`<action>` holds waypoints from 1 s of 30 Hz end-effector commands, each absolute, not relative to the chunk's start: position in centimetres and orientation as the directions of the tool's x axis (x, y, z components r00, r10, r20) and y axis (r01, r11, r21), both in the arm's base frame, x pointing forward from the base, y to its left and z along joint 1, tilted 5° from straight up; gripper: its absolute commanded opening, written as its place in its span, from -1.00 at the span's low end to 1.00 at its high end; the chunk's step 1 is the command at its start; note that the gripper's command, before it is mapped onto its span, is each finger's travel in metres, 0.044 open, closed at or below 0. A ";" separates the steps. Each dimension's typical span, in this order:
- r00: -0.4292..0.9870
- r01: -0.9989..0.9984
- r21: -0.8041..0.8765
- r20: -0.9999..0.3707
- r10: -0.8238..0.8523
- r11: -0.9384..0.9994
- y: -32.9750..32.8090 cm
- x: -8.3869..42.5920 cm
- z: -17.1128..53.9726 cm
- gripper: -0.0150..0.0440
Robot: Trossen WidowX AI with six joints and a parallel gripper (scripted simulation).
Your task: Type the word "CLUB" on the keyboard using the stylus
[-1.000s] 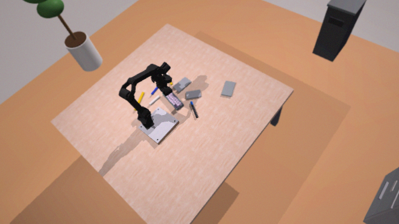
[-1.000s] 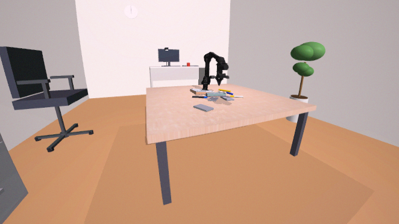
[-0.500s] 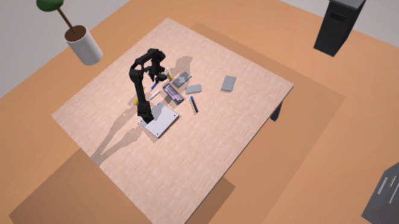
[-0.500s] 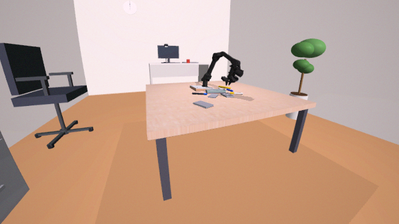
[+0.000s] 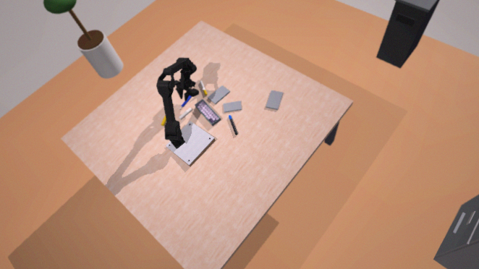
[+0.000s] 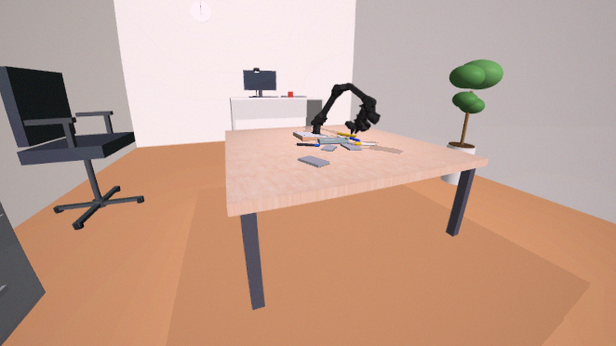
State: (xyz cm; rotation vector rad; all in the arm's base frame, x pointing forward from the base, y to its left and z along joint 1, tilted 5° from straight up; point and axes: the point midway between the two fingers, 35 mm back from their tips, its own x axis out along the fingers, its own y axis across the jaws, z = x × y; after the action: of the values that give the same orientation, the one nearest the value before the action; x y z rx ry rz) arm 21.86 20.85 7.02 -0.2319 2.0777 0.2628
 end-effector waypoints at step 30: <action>-0.494 -0.274 0.097 -0.868 -0.053 0.957 21.2 21.8 4.2 0.02</action>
State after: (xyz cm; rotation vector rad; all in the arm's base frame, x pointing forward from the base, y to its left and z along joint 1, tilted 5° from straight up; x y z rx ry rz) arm 21.88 21.18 4.54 -0.2349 2.0748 0.2708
